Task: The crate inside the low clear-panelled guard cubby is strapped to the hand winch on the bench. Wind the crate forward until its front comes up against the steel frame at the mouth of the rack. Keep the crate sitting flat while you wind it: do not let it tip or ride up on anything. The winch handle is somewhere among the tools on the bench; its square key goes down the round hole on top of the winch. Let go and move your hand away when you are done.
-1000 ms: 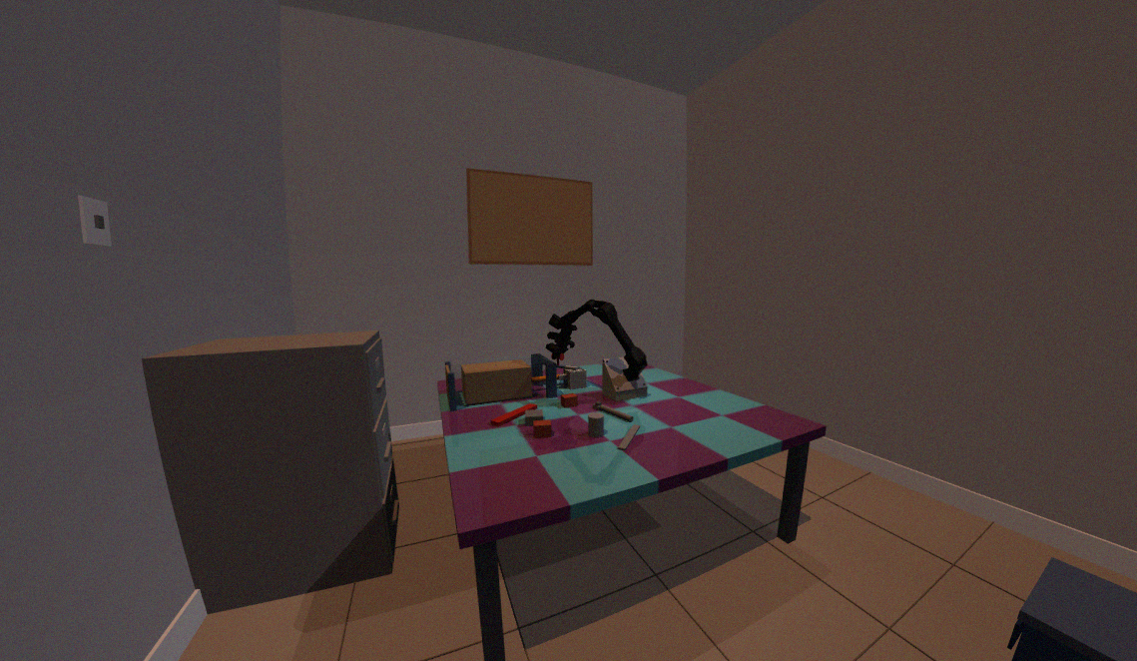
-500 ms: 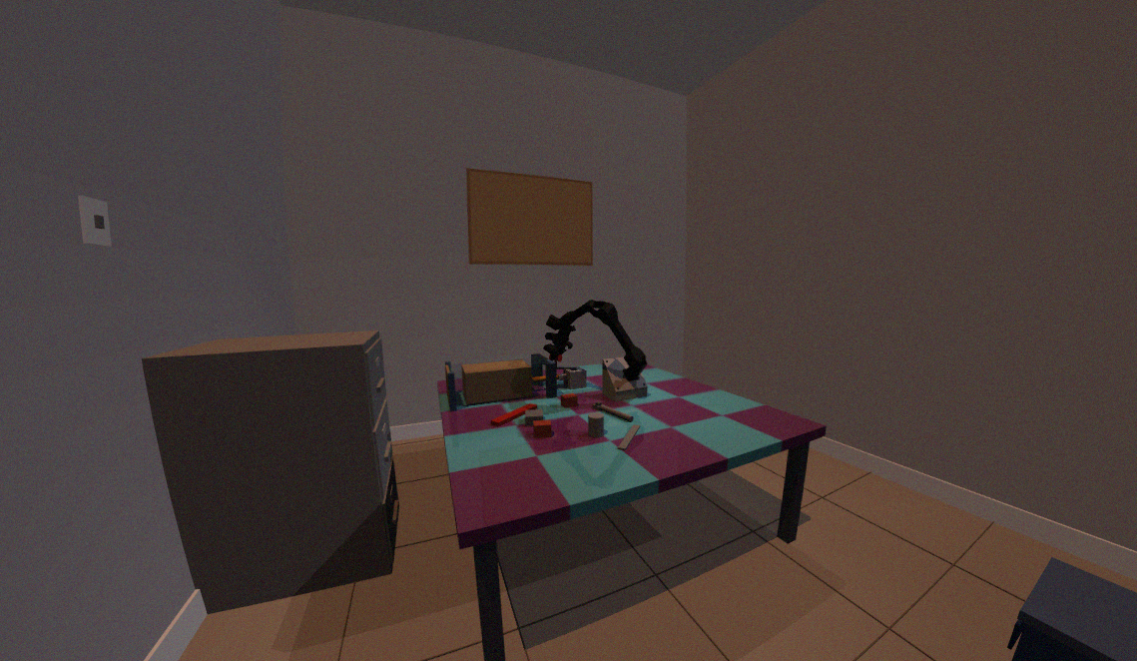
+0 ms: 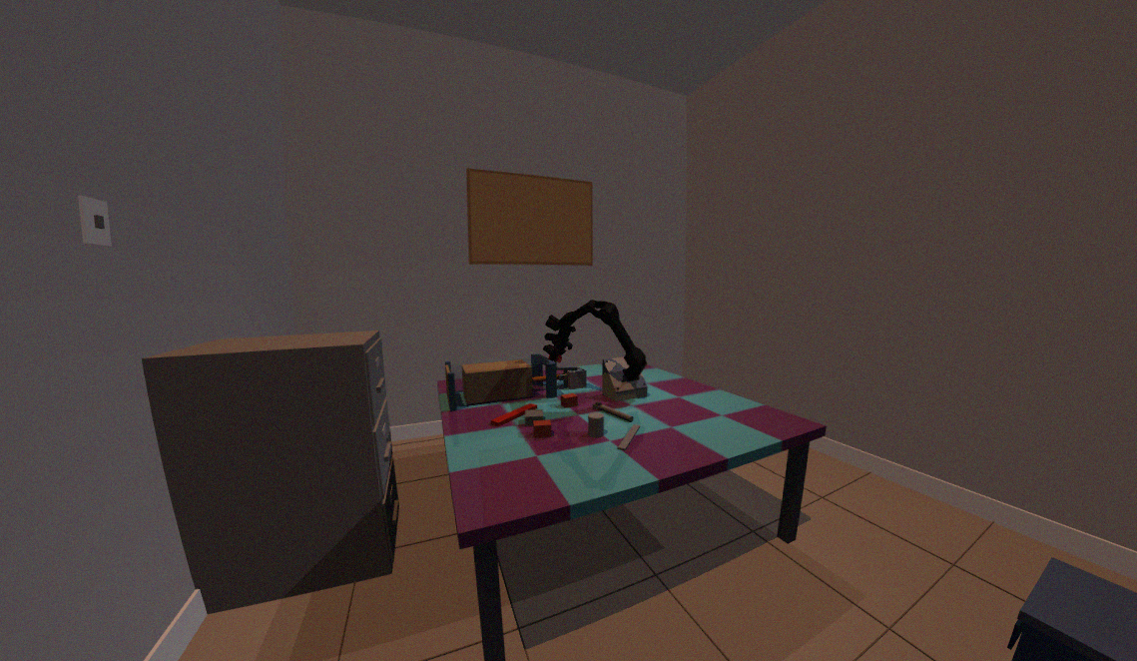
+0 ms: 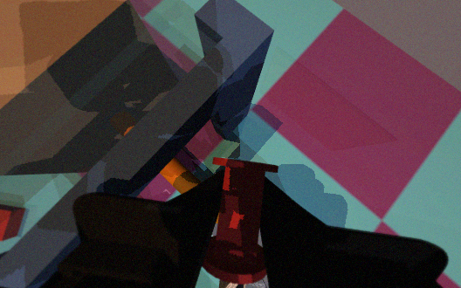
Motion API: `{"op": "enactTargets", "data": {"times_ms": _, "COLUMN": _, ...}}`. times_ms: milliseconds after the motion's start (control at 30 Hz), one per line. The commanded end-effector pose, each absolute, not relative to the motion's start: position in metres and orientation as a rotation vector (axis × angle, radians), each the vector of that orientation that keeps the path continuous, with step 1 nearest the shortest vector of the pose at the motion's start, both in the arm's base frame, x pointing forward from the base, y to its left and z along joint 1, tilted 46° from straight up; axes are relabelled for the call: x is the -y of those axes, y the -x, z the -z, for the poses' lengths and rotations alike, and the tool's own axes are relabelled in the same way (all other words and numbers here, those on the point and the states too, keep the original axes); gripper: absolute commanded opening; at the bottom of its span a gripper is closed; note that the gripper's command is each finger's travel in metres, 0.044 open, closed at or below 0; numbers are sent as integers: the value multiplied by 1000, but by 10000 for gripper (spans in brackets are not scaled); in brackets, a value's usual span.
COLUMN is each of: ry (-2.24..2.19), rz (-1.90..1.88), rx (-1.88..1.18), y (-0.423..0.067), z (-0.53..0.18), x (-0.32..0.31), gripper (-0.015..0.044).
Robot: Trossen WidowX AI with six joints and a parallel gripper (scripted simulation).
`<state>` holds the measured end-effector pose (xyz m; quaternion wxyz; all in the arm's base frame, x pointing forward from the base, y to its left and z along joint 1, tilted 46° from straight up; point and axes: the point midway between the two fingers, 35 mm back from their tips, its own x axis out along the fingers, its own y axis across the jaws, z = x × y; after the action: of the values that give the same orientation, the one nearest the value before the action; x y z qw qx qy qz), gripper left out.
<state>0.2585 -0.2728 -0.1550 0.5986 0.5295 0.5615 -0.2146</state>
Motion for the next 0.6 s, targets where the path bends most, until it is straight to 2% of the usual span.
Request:
{"op": "enactTargets", "data": {"times_ms": 0, "ry": -1256, "rz": 463, "rx": -1312, "y": -264, "z": 145, "x": 256, "gripper": 0}}
{"op": "enactTargets", "data": {"times_ms": 567, "ry": -1257, "rz": 462, "rx": -1313, "y": -266, "z": 126, "x": 237, "gripper": 0}}
